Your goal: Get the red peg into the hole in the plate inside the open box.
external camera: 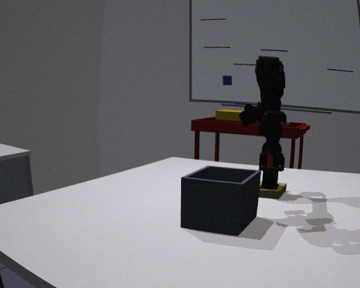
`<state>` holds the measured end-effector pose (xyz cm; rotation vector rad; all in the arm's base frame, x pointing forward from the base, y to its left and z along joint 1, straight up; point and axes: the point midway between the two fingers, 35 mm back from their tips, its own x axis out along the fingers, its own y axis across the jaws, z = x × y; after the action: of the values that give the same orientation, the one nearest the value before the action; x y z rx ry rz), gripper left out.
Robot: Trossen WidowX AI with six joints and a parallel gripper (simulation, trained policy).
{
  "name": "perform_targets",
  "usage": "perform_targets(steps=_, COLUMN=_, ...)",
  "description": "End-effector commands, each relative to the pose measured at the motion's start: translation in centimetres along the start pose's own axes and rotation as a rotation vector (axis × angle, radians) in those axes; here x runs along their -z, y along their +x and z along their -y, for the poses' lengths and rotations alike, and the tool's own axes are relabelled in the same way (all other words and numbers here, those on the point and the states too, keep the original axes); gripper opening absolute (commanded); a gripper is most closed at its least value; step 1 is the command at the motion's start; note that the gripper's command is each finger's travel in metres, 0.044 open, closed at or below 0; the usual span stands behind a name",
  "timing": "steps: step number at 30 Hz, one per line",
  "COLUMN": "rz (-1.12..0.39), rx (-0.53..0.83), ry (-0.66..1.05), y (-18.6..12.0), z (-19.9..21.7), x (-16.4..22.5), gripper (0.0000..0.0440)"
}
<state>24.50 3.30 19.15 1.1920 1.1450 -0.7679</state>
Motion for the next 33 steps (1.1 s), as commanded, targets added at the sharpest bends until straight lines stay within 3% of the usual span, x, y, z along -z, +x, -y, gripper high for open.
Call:
perform_targets(steps=1, rz=0.019, rx=0.012, ry=0.006, y=-0.1, z=0.1, x=-1.0, gripper=0.0)
perform_targets(steps=20, rz=0.059, rx=0.075, ry=0.057, y=0.2, z=0.2, x=-6.4, gripper=0.0)
perform_targets(steps=33, rz=0.049, rx=0.11, ry=0.075, y=2.1, z=0.2, x=-9.5, gripper=0.0)
